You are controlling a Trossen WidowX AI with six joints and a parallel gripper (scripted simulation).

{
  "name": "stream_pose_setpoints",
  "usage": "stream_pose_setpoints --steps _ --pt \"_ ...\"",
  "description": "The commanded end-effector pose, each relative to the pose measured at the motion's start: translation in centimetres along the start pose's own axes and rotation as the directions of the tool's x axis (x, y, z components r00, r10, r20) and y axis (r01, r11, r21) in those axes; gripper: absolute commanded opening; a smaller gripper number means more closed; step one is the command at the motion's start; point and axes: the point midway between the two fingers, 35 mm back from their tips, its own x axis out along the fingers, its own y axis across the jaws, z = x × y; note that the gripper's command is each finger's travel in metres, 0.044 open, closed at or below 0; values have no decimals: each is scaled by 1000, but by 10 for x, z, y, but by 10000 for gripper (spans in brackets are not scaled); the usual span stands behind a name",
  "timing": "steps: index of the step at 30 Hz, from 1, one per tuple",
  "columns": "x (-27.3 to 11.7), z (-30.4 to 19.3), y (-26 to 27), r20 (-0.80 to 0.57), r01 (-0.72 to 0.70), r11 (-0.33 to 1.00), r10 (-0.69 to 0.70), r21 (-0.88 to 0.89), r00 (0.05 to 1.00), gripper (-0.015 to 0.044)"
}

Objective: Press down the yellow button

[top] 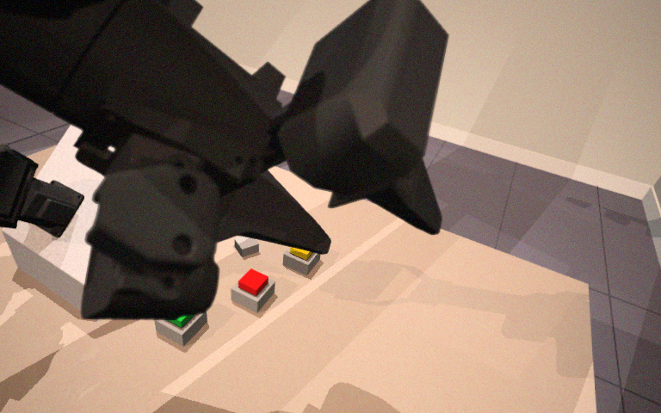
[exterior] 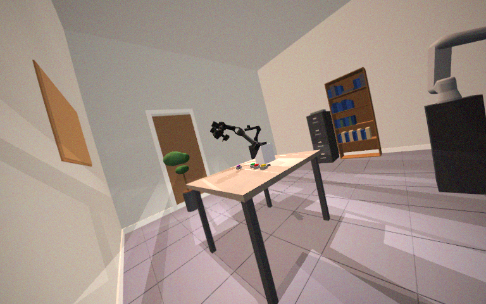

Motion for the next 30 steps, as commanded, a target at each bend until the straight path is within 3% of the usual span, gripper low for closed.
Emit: stream_pose_setpoints --steps 1,8,14,19,26,30 --pt "45 -46 -33 -13 155 969 -160 -193 987 400" --pt "116 -131 -124 60 401 705 -455 -584 888 400" --pt "151 -187 -226 238 491 264 -629 -830 740 400" --pt "162 -208 -303 413 461 -118 -669 -880 618 400" --pt "162 -210 -312 437 451 -167 -668 -877 602 400" --pt "192 -188 -344 439 452 -168 -667 -876 602 295"
